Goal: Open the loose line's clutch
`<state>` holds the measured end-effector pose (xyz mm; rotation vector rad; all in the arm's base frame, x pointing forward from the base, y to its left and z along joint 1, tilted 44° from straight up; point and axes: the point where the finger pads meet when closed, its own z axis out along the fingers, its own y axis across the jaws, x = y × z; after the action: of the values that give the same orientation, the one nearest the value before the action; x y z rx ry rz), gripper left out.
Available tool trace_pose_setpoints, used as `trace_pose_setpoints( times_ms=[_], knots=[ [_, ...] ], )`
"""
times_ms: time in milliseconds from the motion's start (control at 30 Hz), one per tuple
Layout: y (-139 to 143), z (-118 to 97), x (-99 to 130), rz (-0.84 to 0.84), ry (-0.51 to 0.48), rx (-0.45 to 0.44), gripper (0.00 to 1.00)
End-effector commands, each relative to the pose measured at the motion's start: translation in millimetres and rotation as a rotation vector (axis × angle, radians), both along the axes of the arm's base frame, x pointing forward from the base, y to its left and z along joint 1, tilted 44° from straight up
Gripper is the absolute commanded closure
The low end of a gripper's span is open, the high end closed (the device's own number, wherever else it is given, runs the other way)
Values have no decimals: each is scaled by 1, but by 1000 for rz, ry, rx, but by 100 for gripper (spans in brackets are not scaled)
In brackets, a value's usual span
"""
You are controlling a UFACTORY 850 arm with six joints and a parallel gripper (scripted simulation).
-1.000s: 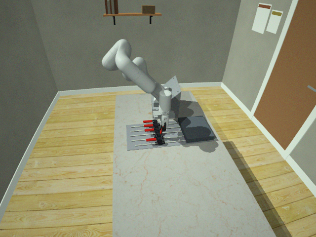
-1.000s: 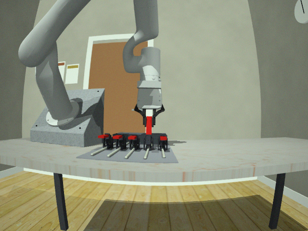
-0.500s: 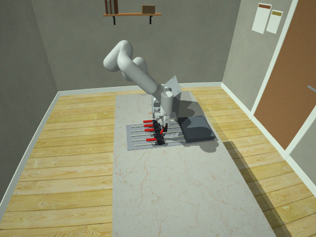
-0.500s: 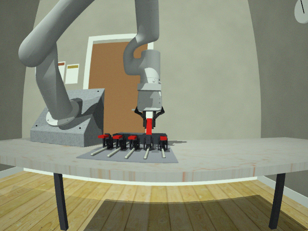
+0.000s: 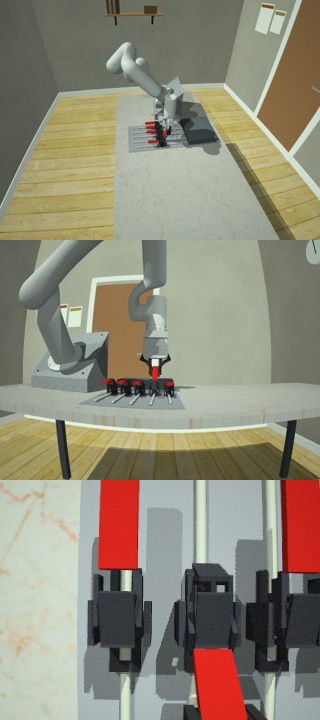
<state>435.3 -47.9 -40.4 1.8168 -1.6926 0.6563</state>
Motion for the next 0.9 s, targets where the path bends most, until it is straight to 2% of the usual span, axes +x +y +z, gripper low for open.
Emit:
trace_pose_setpoints(
  times_ms=[0, 867],
  knots=[
    [0, -2, 0, 0, -1, -1, 100],
    [-8, -28, -2, 0, -1, -1, 100]
  ],
)
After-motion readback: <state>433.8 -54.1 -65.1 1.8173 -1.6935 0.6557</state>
